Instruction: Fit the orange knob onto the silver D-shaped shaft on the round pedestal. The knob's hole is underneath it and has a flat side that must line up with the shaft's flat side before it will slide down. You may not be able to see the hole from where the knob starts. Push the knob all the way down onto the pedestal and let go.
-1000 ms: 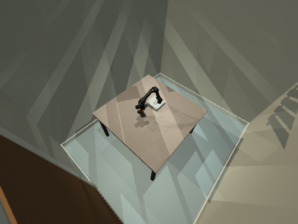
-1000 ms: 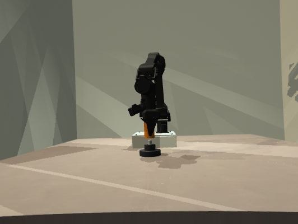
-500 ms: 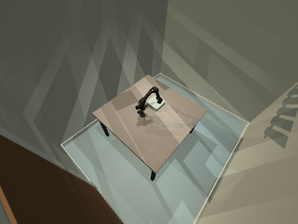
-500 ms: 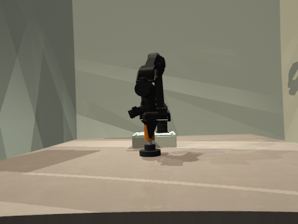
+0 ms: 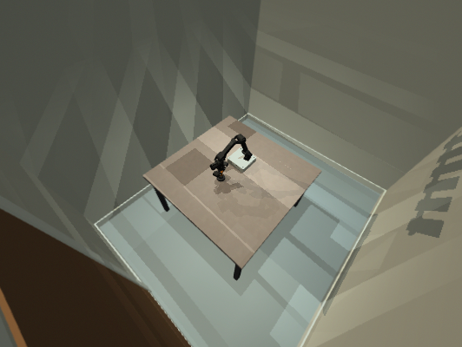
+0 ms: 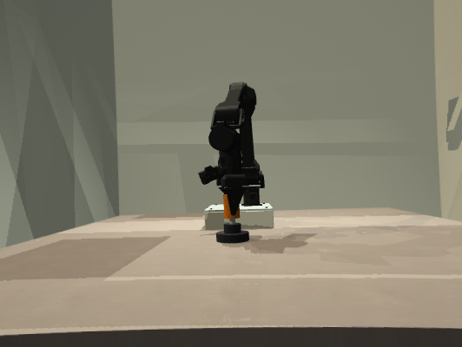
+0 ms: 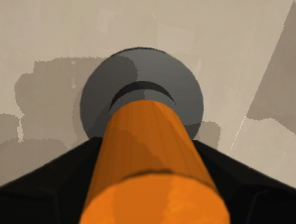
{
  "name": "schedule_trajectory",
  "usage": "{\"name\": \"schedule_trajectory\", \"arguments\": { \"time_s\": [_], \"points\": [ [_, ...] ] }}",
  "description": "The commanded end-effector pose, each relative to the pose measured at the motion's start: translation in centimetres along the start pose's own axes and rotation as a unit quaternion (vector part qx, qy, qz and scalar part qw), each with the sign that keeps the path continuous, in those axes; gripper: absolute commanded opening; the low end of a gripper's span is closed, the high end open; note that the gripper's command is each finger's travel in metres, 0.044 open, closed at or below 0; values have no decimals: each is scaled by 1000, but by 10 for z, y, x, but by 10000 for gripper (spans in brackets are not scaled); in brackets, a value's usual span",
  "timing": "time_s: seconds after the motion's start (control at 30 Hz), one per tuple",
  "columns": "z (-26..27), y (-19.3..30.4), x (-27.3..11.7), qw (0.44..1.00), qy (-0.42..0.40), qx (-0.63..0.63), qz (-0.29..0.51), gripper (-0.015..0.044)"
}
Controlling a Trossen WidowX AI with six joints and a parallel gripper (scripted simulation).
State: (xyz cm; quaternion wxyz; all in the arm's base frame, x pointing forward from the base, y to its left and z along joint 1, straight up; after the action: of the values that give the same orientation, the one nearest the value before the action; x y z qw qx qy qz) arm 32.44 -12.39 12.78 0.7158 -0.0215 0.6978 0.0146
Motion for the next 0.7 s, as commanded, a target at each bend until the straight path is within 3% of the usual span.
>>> {"name": "schedule_trajectory", "arguments": {
  "time_s": [0.0,0.67],
  "points": [
    [0,0,0,1000,-2,0,1,0],
    [-1,0,14,1000,1,0,1,0]
  ]
}}
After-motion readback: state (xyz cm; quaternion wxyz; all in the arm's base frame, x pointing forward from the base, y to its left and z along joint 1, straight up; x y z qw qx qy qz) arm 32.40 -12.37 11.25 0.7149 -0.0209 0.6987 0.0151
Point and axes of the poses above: the point midway between the two fingers, 35 mm back from their tips, its own x axis out along the fingers, its own z axis across the jaws, y = z × x, the point moved 8 cm from there along -x, back along the fingers, and after that the axes turned 5 degrees about -x, right-handed, at the moved point
